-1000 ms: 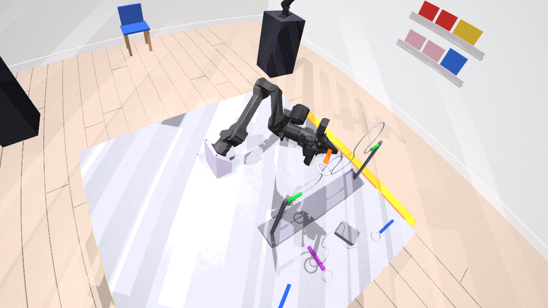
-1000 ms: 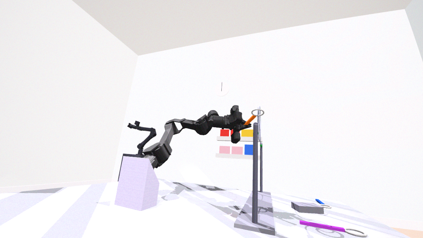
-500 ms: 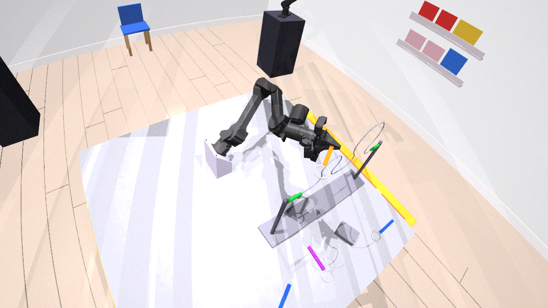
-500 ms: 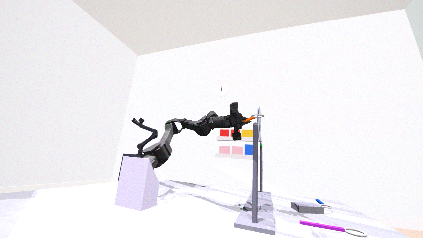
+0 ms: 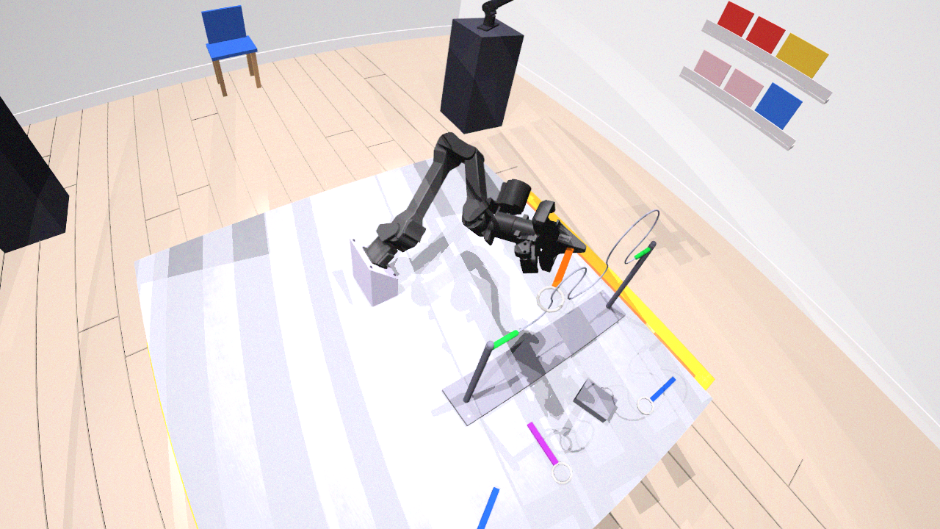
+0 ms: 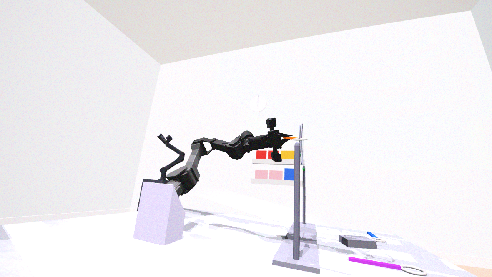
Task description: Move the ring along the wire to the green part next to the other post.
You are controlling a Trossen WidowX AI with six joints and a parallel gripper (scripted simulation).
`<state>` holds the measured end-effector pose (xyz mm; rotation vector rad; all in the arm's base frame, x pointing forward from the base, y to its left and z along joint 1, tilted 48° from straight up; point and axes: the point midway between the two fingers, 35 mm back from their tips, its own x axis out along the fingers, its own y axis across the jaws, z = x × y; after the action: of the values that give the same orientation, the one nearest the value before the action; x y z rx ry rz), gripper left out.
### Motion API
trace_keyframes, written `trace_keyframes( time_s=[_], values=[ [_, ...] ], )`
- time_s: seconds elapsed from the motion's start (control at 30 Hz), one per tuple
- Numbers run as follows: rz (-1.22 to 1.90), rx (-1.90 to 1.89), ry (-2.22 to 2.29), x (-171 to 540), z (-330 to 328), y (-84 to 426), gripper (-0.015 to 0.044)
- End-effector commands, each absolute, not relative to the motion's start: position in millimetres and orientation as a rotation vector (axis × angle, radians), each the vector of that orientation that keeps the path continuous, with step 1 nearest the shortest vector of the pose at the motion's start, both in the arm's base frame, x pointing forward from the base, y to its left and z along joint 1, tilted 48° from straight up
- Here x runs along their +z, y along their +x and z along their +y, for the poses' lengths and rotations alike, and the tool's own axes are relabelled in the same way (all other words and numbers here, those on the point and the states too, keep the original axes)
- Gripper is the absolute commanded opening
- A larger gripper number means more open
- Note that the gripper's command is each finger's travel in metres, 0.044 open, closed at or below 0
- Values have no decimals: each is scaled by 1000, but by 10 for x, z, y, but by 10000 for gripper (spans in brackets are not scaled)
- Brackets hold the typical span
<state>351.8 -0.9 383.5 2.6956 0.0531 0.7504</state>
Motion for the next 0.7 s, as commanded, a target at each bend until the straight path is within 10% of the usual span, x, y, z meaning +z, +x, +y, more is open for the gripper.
trace_keyframes(
  time_s=[0.0,0.67],
  values=[
    [33,765,2738,3858,-18,3512,-150],
    [80,749,2598,3746,308,3491,-150]
  ],
)
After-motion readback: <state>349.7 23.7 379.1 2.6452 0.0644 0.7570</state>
